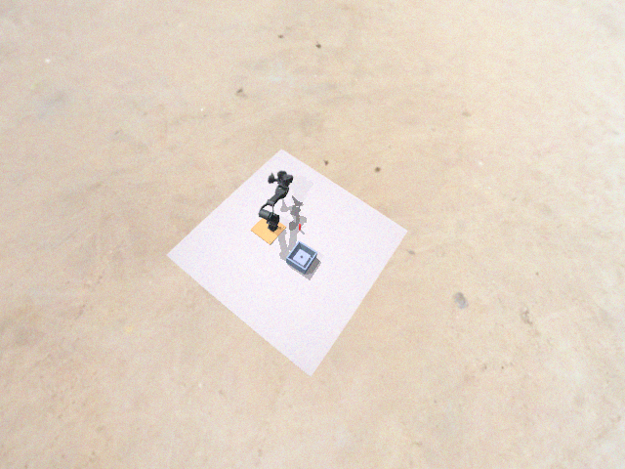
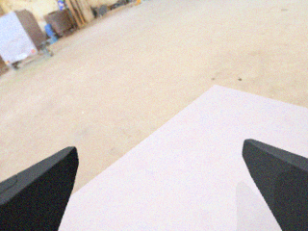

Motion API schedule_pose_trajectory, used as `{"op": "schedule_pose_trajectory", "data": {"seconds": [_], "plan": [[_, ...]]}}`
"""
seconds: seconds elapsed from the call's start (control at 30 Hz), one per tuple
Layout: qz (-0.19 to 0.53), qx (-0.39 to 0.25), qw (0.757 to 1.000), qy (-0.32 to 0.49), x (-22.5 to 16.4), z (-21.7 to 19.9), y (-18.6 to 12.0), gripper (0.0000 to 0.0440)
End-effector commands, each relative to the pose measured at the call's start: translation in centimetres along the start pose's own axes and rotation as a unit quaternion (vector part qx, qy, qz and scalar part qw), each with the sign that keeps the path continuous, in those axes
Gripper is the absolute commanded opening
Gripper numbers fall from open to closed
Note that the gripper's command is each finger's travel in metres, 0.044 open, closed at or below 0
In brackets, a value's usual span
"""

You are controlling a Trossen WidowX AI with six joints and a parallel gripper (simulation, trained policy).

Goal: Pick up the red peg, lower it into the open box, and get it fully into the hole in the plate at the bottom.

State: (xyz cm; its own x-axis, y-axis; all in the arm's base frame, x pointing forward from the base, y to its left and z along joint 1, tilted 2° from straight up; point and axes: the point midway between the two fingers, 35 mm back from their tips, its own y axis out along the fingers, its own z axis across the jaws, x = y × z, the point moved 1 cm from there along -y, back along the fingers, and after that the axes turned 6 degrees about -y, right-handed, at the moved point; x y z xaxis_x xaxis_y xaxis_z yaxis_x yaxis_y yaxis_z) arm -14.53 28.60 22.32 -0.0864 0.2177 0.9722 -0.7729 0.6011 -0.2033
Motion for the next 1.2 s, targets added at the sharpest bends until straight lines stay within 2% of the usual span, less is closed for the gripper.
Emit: {"op": "schedule_pose_trajectory", "data": {"seconds": [0.0,0.27,0.57,0.87,1.17], "plan": [[-0.002,-0.044,0.999,0.024,0.8,-2.0,-1.1,0.0440],[-0.005,-0.162,0.982,0.096,1.9,-7.0,-5.0,0.0440],[-0.020,-0.292,0.941,0.172,3.0,-11.3,-10.6,0.0440],[-0.043,-0.413,0.876,0.246,3.5,-14.1,-17.0,0.0440],[-0.064,-0.514,0.791,0.326,2.7,-15.1,-23.0,0.0440]]}}
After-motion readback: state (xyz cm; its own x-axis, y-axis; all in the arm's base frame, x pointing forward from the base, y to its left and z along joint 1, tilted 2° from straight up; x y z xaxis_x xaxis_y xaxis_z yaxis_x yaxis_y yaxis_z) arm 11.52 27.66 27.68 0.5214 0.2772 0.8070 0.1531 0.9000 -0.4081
